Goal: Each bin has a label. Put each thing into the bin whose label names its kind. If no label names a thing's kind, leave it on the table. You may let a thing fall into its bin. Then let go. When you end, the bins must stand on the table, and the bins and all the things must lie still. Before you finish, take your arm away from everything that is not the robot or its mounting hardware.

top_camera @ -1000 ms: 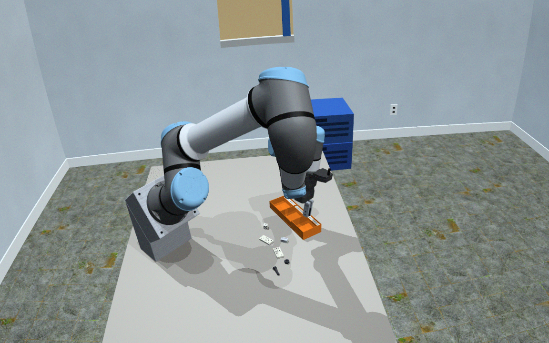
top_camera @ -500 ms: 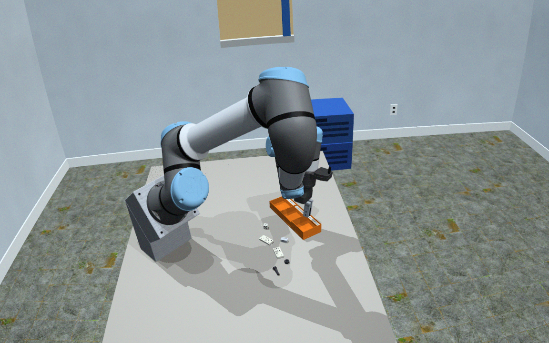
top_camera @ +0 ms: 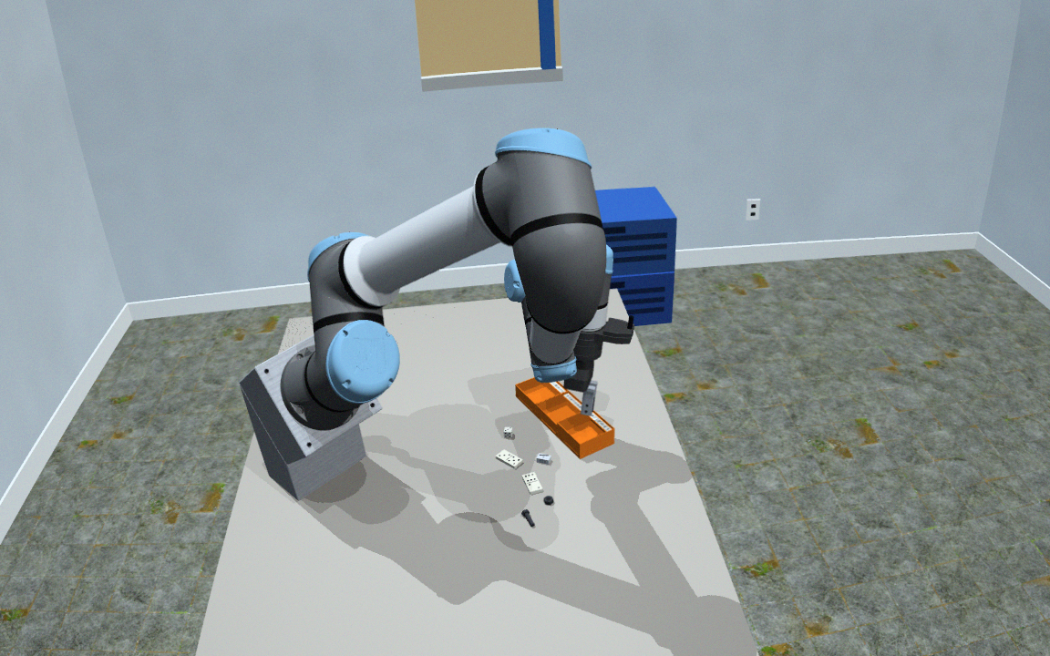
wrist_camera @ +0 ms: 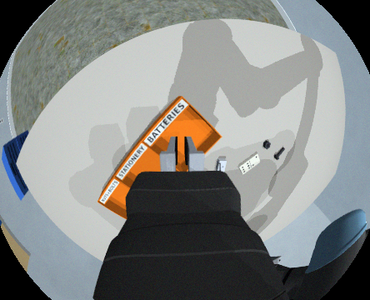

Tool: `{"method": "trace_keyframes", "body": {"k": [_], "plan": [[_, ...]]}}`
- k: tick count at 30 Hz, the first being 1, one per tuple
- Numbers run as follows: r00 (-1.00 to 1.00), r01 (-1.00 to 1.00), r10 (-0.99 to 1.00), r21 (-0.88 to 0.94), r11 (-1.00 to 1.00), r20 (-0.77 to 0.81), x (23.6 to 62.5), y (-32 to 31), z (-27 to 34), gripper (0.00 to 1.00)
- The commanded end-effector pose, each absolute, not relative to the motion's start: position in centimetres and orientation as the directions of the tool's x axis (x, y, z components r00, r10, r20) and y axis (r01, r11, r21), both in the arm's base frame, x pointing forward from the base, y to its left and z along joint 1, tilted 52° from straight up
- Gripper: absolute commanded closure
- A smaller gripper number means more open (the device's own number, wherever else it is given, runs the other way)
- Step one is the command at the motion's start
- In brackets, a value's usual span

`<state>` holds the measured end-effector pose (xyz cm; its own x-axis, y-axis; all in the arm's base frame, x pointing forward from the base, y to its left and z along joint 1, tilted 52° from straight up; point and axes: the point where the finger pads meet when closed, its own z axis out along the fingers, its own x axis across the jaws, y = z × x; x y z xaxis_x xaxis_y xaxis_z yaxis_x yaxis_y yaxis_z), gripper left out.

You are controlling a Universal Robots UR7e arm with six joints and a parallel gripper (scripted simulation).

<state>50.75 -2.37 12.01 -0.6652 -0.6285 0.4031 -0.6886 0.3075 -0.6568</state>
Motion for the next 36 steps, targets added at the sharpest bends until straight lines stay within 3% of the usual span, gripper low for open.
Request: {"method": "trace_keyframes", "body": {"k": [1, 30, 36], "plan": [[-0.544, -0.775, -0.687, -0.601, 0.193, 0.481, 50.81, -2.48, 12.04, 0.69], [0.056, -0.906, -0.659, -0.239, -0.350, 0.750, 50.47, -2.31, 11.91, 0.69], [0.058, -0.906, -0.659, -0.237, -0.350, 0.750, 50.57, -2.49, 11.62, 0.69]]}}
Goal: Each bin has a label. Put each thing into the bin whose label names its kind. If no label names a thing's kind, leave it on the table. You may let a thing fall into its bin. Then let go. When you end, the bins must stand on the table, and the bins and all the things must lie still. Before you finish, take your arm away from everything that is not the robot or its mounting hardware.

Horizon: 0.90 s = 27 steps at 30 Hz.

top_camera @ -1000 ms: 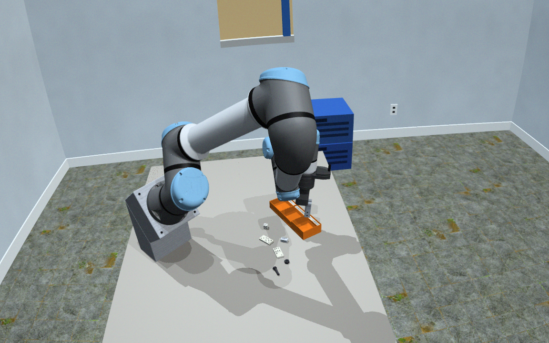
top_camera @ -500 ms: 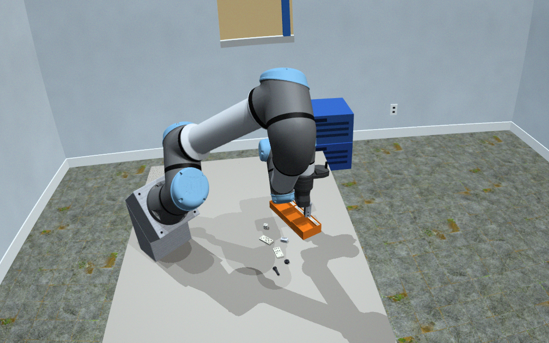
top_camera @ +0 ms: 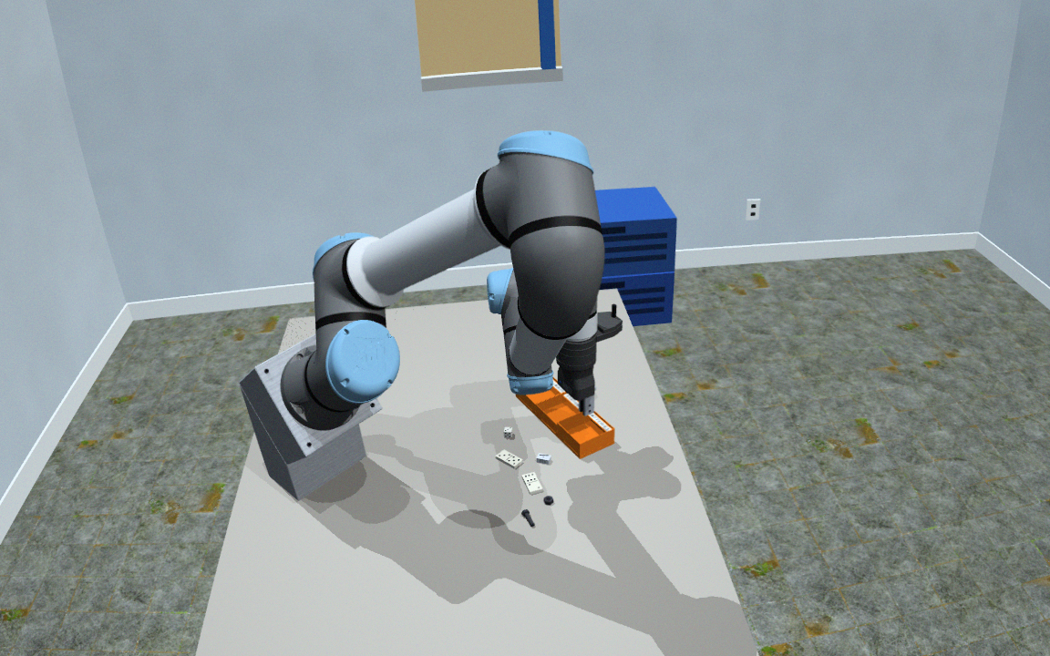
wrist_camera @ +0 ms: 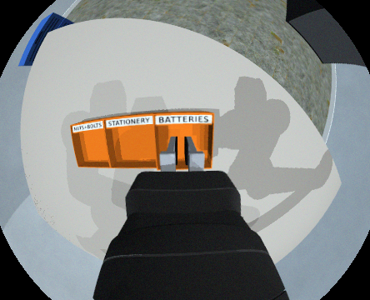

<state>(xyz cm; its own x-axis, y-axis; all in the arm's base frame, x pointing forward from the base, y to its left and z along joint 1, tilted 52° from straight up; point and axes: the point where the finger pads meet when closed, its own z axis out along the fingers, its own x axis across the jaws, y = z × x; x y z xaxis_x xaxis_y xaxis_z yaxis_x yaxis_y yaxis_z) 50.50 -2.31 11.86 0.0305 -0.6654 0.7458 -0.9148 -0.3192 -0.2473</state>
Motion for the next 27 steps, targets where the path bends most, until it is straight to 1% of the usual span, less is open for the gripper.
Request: {"method": "trace_keyframes", "body": {"k": [1, 20, 27], "plan": [[0.058, -0.906, -0.659, -0.237, -0.350, 0.750, 50.7, -2.7, 11.5, 0.69], [0.054, -0.905, -0.659, -0.243, -0.350, 0.751, 52.9, -5.7, 8.9, 0.69], [0.055, -0.905, -0.659, -0.241, -0.351, 0.751, 52.9, -5.8, 8.8, 0.69]]}}
